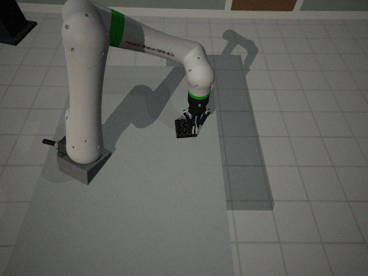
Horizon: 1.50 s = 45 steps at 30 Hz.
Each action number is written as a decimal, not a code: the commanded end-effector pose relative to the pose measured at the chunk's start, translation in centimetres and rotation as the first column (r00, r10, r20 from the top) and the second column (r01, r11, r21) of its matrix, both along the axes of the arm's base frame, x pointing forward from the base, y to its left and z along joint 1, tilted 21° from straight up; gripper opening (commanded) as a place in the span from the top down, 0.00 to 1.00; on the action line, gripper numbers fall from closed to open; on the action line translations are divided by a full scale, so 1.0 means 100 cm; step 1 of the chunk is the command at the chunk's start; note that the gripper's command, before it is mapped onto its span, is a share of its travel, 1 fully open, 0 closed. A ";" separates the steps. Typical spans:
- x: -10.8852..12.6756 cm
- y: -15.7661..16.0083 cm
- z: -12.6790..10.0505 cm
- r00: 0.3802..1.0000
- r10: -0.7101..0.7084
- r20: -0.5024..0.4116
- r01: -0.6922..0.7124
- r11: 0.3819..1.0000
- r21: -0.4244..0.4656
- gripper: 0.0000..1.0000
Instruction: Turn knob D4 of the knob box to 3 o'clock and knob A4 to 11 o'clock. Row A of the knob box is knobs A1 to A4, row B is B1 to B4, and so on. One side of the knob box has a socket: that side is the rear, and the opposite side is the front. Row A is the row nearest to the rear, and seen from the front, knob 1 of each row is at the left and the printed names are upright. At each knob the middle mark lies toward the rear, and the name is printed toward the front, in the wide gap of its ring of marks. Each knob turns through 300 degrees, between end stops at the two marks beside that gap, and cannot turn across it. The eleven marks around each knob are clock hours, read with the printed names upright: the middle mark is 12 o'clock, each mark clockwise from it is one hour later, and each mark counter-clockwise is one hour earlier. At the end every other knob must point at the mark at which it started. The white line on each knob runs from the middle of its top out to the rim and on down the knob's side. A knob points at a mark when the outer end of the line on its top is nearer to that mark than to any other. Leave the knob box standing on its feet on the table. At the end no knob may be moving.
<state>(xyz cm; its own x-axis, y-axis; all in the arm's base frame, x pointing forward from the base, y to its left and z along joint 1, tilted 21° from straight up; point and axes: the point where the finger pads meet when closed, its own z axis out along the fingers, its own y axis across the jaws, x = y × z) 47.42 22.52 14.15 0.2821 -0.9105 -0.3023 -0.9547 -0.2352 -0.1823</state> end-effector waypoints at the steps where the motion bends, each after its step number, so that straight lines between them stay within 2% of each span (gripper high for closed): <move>1: 0.000 0.000 0.000 1.000 0.001 0.001 -0.001 1.000 0.000 0.95; 17: 0.000 0.000 0.000 0.998 0.061 0.022 -0.061 0.998 -0.007 0.95; 34: 0.000 0.000 0.000 0.962 0.259 0.091 -0.256 0.966 -0.038 0.95; 45: 0.000 0.000 0.000 0.866 0.474 0.159 -0.465 0.881 -0.091 0.95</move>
